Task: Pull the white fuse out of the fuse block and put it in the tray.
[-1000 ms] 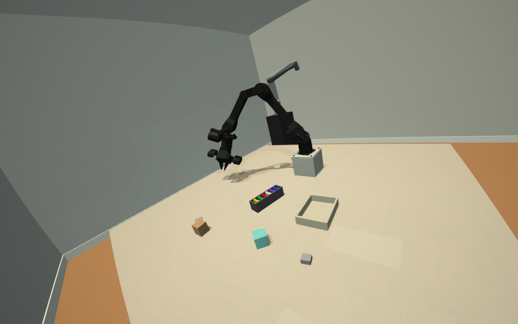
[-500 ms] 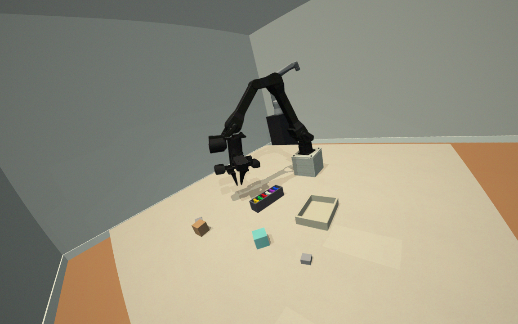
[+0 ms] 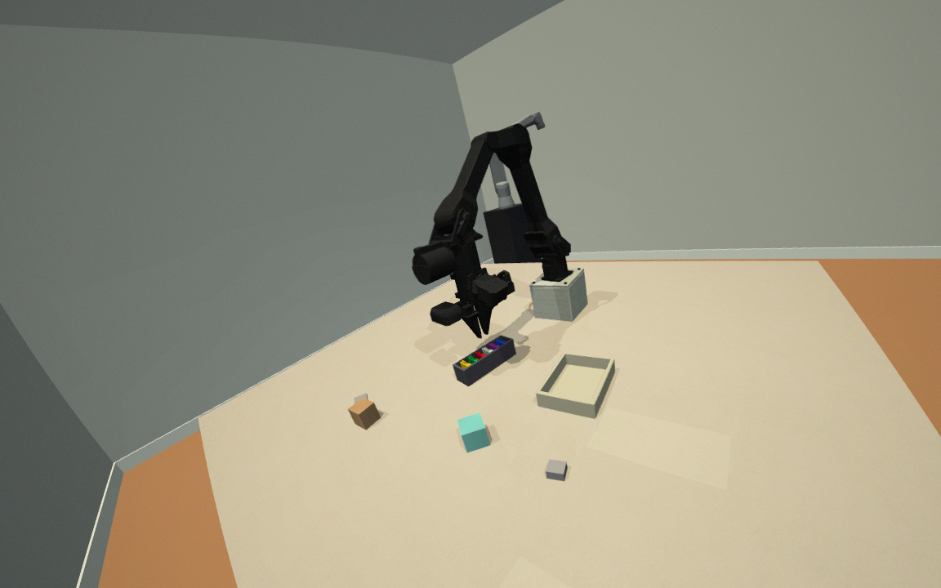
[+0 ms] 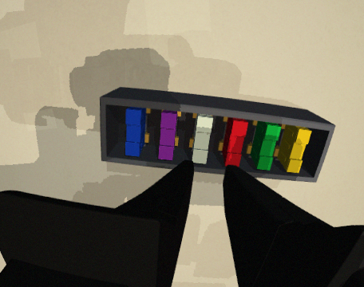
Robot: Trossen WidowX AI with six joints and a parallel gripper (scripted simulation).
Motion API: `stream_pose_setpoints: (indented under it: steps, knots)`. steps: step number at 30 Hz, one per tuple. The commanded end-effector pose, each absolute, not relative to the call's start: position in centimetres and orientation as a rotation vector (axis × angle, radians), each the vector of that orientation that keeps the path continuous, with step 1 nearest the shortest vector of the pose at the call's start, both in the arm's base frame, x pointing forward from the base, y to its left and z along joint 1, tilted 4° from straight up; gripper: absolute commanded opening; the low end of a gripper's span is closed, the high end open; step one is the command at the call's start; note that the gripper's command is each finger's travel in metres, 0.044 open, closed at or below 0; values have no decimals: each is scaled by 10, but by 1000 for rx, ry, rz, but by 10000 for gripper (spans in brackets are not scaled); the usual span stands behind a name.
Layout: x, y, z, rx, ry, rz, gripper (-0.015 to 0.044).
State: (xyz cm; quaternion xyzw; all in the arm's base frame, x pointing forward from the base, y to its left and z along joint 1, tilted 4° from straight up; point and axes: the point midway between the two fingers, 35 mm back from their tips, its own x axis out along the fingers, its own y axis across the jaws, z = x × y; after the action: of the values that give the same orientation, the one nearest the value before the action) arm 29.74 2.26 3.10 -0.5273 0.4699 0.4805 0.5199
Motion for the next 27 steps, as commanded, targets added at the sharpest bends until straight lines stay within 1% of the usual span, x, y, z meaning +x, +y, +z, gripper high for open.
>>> stream_pose_setpoints:
  steps: [1, 27]
  knots:
    - [296, 23, 28, -1264, 1132, 1153, 74]
    - [299, 24, 2, -1264, 1132, 1154, 74]
